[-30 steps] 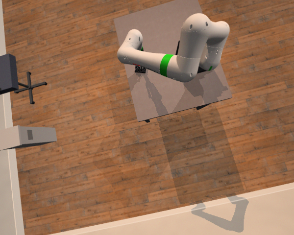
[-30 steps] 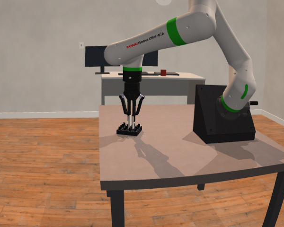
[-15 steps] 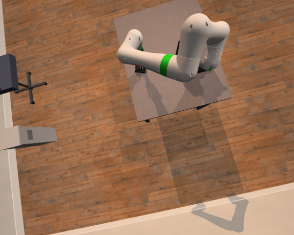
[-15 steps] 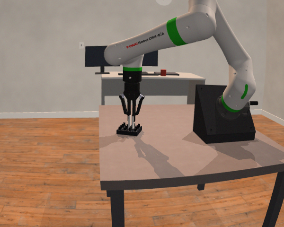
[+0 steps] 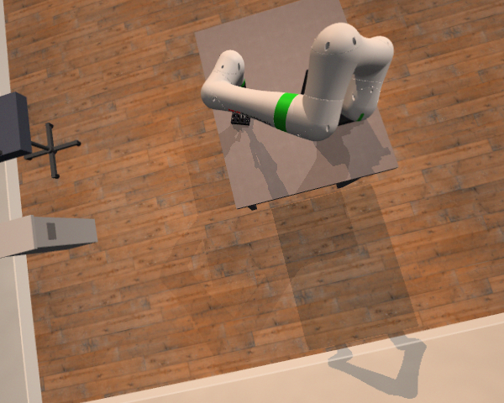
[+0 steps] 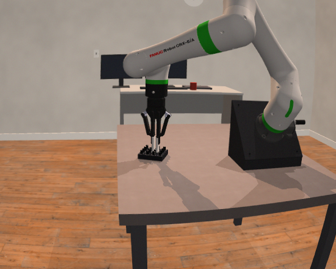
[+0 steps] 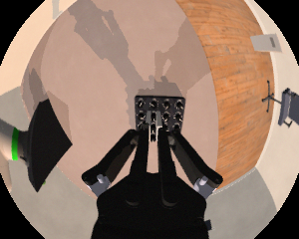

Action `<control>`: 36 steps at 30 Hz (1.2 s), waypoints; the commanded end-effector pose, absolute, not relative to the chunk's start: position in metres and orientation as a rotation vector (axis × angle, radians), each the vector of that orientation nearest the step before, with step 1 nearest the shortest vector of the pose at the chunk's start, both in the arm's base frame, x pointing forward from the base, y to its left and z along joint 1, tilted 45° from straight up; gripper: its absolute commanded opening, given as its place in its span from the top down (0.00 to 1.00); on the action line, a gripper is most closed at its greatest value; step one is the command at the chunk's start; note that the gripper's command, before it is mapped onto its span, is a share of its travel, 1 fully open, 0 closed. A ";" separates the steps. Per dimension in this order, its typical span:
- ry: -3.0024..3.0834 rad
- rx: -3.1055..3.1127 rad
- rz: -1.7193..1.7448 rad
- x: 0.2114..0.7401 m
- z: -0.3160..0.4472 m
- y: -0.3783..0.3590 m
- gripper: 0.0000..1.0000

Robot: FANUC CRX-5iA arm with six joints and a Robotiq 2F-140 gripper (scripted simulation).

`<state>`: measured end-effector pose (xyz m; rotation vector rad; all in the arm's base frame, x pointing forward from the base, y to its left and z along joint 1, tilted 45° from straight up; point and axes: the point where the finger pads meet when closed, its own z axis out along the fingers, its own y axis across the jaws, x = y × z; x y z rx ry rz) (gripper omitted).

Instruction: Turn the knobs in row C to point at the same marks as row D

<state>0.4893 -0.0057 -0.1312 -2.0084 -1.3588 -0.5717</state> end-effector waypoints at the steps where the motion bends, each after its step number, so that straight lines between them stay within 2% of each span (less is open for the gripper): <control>1: -1.356 -2.010 -0.570 0.489 -0.131 -0.006 0.95; 36: -0.760 -2.247 -0.321 0.489 -0.131 -0.006 0.95</control>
